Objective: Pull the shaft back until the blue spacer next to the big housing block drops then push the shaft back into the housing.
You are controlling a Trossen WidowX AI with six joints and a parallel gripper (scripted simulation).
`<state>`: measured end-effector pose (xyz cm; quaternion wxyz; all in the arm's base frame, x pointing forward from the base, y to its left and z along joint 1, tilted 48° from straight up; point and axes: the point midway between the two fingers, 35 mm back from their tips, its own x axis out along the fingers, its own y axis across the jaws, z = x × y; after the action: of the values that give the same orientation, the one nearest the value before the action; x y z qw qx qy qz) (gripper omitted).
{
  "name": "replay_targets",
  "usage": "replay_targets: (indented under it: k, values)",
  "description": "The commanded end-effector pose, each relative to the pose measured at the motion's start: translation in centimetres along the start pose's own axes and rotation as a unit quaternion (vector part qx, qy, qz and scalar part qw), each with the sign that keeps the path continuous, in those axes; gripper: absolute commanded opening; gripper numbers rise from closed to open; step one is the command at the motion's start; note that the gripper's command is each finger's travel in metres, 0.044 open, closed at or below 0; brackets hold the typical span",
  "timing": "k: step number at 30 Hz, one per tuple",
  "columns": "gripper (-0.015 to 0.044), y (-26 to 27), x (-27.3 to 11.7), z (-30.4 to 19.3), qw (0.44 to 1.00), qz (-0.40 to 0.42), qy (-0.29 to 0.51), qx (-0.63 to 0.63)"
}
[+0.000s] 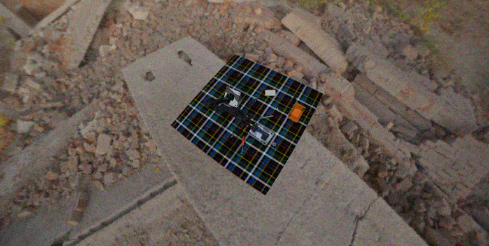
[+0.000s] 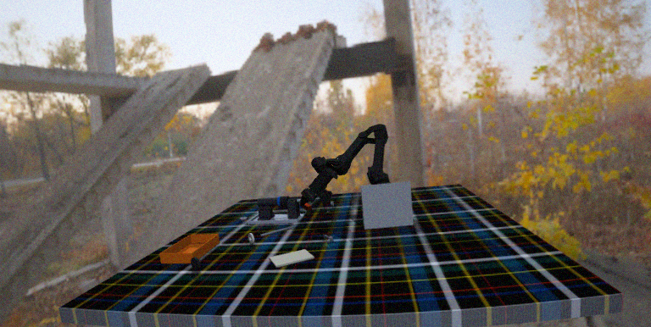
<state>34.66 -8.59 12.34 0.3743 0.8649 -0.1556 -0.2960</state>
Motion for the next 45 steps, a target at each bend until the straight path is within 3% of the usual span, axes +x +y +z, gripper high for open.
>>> replay_targets:
  k: [1,45]
  values:
    - [0.0,0.07,-0.32,0.28,1.0,0.001,-0.001,-0.002]
    - [0.0,0.07,-0.93,0.89,1.0,0.001,-0.001,-0.002]
